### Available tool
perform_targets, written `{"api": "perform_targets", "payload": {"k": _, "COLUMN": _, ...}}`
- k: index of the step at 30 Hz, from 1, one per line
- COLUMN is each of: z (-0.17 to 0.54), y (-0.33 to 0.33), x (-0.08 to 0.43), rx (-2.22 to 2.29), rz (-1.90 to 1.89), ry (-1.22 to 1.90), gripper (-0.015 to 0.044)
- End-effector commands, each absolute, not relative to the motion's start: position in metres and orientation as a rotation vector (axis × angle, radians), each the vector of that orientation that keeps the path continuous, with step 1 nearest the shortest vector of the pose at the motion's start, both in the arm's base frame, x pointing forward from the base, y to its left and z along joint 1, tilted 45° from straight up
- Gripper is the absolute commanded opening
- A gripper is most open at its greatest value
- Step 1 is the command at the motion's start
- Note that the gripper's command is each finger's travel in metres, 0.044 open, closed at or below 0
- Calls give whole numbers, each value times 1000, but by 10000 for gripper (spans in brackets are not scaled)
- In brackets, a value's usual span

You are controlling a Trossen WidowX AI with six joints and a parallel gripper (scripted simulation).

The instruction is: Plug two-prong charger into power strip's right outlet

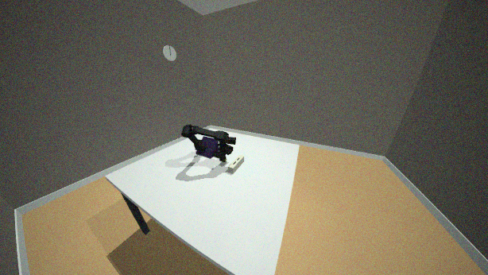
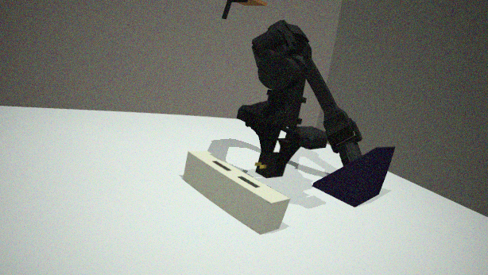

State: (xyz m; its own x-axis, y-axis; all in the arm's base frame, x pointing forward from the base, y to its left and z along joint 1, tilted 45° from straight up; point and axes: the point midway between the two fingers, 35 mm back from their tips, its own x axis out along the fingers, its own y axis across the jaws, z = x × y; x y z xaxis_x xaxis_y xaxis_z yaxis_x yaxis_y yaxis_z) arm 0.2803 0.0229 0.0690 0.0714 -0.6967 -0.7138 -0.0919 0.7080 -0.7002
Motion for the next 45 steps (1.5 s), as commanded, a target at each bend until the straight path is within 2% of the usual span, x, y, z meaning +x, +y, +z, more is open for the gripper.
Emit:
{"api": "perform_targets", "payload": {"k": 1, "z": 65, "y": 16, "x": 281, "rx": -709, "rz": -508, "ry": 1453, "gripper": 0}}
{"api": "perform_targets", "payload": {"k": 45, "z": 57, "y": 7, "x": 331, "rx": -729, "rz": -494, "ry": 1457, "gripper": 0}}
